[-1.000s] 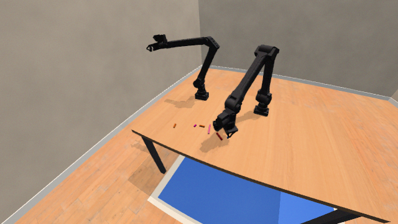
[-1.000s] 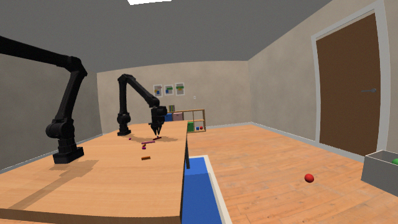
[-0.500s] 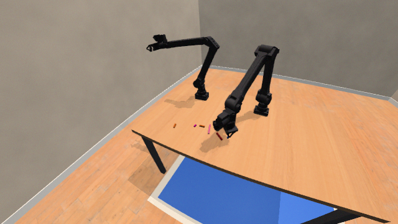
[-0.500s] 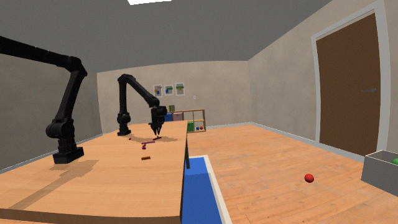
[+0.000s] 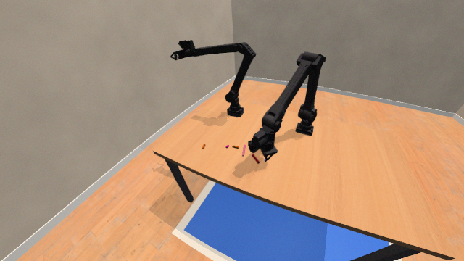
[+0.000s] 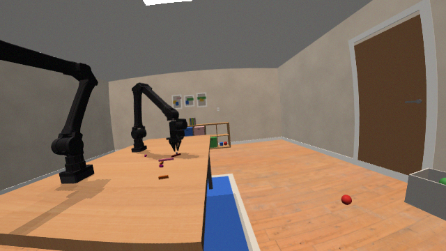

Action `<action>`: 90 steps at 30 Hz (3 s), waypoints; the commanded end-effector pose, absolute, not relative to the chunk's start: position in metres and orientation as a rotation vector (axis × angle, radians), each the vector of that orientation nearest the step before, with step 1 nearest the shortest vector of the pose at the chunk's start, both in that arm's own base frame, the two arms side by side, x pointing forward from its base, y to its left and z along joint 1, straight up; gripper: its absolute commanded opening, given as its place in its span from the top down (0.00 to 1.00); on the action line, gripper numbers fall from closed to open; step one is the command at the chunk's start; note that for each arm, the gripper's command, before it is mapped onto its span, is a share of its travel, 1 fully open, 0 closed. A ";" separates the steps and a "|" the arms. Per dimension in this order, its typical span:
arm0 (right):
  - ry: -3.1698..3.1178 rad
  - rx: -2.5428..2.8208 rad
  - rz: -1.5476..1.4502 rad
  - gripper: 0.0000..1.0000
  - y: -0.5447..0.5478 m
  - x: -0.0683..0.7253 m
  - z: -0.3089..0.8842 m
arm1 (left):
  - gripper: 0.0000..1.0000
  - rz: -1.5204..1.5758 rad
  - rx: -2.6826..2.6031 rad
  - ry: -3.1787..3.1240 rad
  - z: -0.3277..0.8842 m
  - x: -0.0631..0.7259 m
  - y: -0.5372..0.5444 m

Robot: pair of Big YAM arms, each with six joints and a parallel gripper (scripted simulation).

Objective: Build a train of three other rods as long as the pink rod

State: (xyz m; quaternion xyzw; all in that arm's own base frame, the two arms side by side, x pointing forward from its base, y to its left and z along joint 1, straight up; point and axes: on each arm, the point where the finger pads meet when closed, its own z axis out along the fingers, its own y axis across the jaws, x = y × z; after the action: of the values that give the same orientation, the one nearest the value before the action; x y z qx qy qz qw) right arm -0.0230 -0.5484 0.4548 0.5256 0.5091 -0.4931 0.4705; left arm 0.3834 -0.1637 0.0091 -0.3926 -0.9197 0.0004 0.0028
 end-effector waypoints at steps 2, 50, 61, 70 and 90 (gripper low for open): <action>1.186 1.245 -1.245 0.00 -0.544 -0.027 0.501 | 0.77 -0.002 -1.259 -2.929 0.026 0.397 -0.166; 1.186 1.245 -1.245 0.00 -0.544 -0.027 0.501 | 0.77 -0.002 -1.267 -2.946 0.033 0.405 -0.172; 1.186 1.245 -1.245 0.00 -0.544 -0.027 0.501 | 0.77 -0.002 -1.267 -2.947 0.033 0.406 -0.172; 1.186 1.245 -1.245 0.00 -0.544 -0.027 0.501 | 0.77 -0.002 -1.267 -2.947 0.033 0.409 -0.174; 1.186 1.245 -1.245 0.00 -0.544 -0.027 0.501 | 0.77 -0.002 -1.263 -2.937 0.029 0.405 -0.173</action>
State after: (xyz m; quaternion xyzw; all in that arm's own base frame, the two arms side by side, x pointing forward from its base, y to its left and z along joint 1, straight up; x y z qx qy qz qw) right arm -0.0230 -0.5484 0.4548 0.5256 0.5091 -0.4931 0.4705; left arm 0.3844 -0.1642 0.0098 -0.3926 -0.9197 0.0004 0.0017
